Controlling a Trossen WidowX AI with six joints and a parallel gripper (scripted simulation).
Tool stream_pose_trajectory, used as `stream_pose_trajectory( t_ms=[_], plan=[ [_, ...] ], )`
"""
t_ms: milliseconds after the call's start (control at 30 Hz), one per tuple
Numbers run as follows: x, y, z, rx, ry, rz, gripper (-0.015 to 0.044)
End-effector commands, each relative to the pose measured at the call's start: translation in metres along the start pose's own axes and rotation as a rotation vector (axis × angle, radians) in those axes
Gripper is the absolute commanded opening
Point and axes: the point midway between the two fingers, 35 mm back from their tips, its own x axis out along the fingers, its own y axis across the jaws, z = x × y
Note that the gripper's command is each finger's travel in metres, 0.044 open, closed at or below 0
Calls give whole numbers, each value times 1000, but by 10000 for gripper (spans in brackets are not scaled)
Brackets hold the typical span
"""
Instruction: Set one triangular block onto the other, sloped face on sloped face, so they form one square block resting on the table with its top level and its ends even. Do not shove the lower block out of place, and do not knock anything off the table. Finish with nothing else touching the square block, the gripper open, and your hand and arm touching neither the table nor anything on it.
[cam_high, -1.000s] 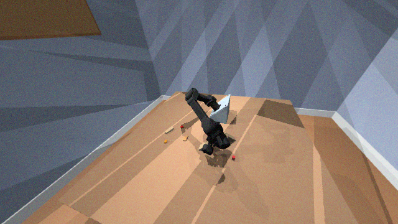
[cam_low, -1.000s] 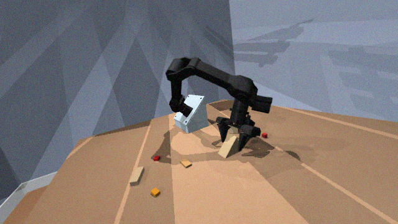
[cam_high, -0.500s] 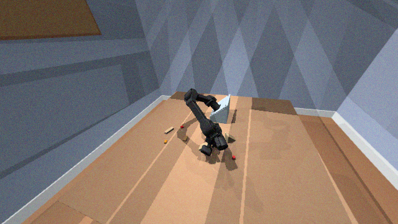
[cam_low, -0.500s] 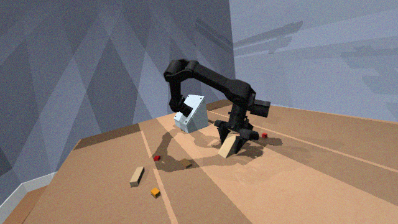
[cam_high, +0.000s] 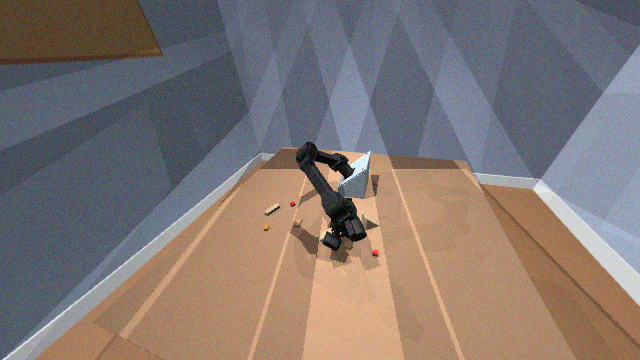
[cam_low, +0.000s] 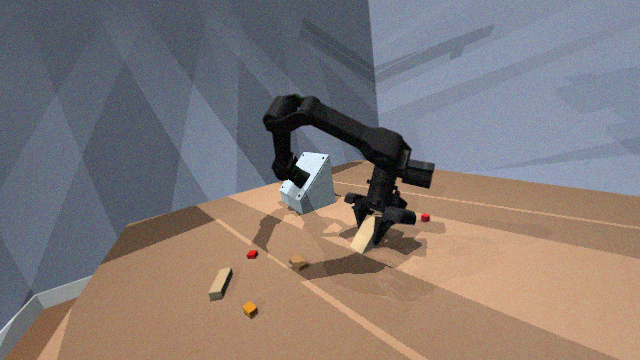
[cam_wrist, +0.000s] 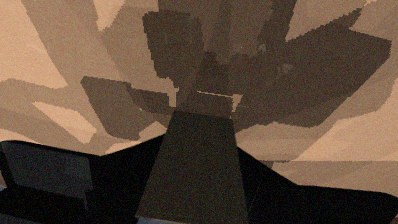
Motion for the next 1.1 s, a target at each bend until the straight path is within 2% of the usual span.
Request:
stream_pose_trajectory(
  t_ms=[0,33,200,1067],
  plan=[
    [-3,0,-1,0,0,0,19],
    [-3,0,-1,0,0,0,0],
    [-2,0,-2,-4,-19,2,0],
    [-8,0,-47,-11,-690,9,0]
  ],
)
